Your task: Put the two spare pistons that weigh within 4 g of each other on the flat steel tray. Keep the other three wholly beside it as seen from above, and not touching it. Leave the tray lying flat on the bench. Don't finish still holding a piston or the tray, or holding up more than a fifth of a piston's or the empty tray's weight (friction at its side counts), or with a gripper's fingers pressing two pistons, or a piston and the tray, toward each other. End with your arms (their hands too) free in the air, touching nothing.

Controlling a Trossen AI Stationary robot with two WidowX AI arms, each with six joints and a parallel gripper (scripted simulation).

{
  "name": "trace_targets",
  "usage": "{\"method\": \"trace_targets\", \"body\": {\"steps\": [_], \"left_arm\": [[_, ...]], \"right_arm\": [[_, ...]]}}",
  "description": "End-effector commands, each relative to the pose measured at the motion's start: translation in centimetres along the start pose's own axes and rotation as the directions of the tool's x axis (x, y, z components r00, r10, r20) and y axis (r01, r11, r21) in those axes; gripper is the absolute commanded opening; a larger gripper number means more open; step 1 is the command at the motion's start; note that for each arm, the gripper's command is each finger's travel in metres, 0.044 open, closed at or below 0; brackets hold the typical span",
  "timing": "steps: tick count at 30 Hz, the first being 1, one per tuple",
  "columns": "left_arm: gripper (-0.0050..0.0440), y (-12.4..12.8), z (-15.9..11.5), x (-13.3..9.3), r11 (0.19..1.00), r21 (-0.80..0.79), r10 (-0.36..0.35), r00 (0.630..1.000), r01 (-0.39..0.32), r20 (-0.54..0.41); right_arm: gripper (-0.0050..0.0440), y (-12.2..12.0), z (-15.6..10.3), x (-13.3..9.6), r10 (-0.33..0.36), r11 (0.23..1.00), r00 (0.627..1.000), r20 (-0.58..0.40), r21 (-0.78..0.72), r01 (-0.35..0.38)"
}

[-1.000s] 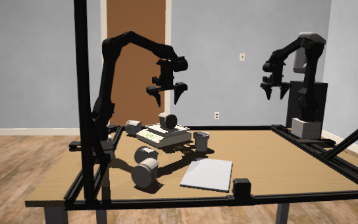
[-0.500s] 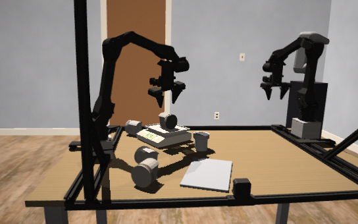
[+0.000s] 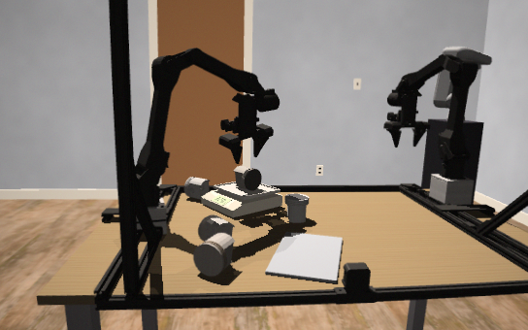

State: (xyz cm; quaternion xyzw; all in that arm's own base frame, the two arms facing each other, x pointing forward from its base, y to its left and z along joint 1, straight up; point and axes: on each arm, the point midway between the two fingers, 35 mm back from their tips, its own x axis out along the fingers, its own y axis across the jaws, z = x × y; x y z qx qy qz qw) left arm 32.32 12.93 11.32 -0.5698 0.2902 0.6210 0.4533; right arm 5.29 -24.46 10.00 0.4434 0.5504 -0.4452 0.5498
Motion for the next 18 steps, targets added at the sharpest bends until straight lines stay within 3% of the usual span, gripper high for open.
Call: {"method": "trace_targets", "body": {"steps": [1,18], "left_arm": [[0.0378,0.4,0.0,0.8,1.0,0.0,0.015,1.0,-0.015,0.009],[0.0378,0.4,0.0,3.3,1.0,0.0,0.015,1.0,-0.015,0.009]], "right_arm": [[0.044,0.0,0.0,0.0,0.003,1.0,1.0,-0.001,-0.002,-0.003],[0.044,0.0,0.0,0.0,0.003,1.0,1.0,-0.001,-0.002,-0.003]]}}
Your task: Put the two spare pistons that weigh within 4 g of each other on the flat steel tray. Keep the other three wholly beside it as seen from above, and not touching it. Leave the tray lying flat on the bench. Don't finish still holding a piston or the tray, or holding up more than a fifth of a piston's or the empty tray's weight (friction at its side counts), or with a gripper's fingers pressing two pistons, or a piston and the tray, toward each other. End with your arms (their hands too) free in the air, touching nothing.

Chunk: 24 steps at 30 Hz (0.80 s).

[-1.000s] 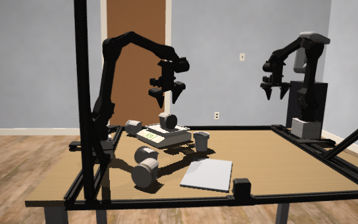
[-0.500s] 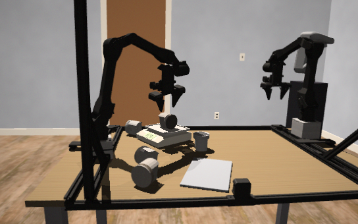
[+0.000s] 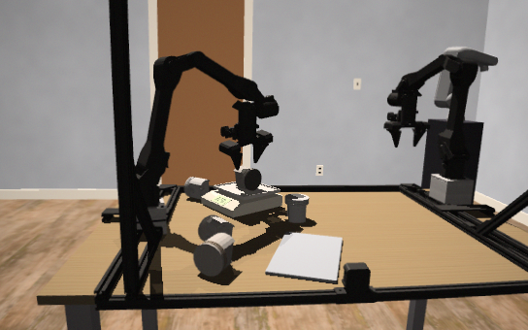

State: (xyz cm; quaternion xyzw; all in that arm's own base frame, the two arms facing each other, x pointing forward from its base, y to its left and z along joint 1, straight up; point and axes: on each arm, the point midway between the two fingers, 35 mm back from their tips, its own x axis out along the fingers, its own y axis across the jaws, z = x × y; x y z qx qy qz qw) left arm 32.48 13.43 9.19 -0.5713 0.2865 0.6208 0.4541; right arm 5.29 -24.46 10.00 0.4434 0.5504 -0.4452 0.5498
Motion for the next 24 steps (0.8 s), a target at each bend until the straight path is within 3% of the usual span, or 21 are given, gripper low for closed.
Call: {"method": "trace_targets", "body": {"steps": [1,24], "left_arm": [[0.0378,0.4,0.1,1.2,1.0,0.005,0.021,1.0,-0.021,0.007],[0.0378,0.5,0.1,4.4,1.0,0.005,0.021,1.0,-0.021,0.007]], "right_arm": [[0.044,0.0,0.0,0.0,0.003,1.0,1.0,-0.001,-0.002,-0.003],[0.044,0.0,0.0,0.0,0.003,1.0,1.0,-0.001,-0.002,-0.003]]}}
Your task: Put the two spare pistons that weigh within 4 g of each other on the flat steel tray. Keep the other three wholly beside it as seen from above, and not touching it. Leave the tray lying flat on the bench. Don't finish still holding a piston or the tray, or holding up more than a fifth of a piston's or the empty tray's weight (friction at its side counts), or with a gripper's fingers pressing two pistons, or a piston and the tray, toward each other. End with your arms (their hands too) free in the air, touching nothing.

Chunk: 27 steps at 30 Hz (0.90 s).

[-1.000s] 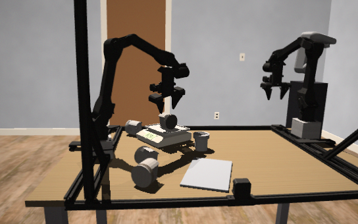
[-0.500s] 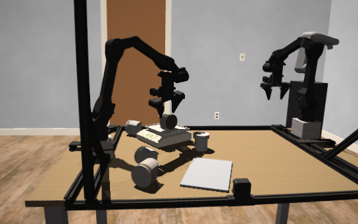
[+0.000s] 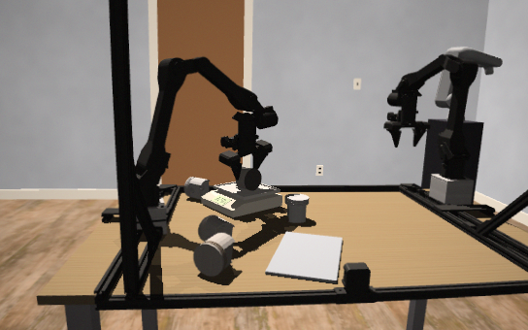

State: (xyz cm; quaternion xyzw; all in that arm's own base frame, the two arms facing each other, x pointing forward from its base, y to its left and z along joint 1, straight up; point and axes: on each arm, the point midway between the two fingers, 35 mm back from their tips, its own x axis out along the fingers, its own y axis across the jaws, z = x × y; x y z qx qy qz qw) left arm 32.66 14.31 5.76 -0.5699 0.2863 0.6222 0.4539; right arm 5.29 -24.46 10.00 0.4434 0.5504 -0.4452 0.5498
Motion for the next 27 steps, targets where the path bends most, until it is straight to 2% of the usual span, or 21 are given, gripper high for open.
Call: {"method": "trace_targets", "body": {"steps": [1,7,8,27], "left_arm": [[0.0378,0.45,0.0,1.02,1.0,0.005,0.019,1.0,-0.019,0.004],[0.0378,0.63,0.01,1.65,1.0,0.007,0.027,1.0,-0.027,0.005],[0.0158,0.63,0.01,1.65,1.0,0.007,0.027,1.0,-0.027,0.005],[0.0158,0.63,0.01,1.65,1.0,0.007,0.027,1.0,-0.027,0.005]], "right_arm": [[0.044,0.04,-0.02,0.0,0.003,1.0,1.0,-0.001,-0.002,-0.003],[0.044,0.04,-0.02,0.0,0.003,1.0,1.0,-0.001,-0.002,-0.003],[0.044,0.04,-0.02,0.0,0.003,1.0,1.0,-0.001,-0.002,-0.003],[0.044,0.04,-0.02,0.0,0.003,1.0,1.0,-0.001,-0.002,-0.003]]}}
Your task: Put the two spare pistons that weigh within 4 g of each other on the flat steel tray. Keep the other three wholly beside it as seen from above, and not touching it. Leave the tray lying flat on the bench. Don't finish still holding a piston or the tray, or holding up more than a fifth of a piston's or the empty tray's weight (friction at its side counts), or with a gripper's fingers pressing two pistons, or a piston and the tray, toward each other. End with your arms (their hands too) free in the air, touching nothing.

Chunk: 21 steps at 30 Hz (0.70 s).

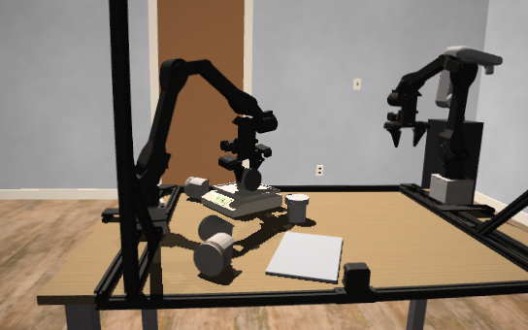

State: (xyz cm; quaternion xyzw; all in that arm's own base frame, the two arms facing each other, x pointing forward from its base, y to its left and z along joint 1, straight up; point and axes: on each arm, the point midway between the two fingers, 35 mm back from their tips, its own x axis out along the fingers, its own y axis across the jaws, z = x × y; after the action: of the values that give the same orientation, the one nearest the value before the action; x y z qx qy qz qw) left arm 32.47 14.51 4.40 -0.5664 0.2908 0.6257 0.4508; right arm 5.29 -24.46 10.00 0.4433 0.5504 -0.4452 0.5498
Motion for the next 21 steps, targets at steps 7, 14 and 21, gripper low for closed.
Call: {"method": "trace_targets", "body": {"steps": [7,14,21], "left_arm": [[0.0158,0.3,0.0,0.3,1.0,0.004,0.013,1.0,-0.013,0.002],[0.0158,0.2,0.2,-0.5,1.0,0.004,0.013,1.0,-0.013,0.002],[0.0158,0.0,0.4,-1.6,1.0,0.004,0.013,1.0,-0.013,0.002]], "right_arm": [[0.044,0.0,0.0,0.0,0.003,1.0,1.0,-0.001,-0.002,-0.003],[0.044,0.0,0.0,0.0,0.003,1.0,1.0,-0.001,-0.002,-0.003],[0.044,0.0,0.0,0.0,0.003,1.0,1.0,-0.001,-0.002,-0.003]]}}
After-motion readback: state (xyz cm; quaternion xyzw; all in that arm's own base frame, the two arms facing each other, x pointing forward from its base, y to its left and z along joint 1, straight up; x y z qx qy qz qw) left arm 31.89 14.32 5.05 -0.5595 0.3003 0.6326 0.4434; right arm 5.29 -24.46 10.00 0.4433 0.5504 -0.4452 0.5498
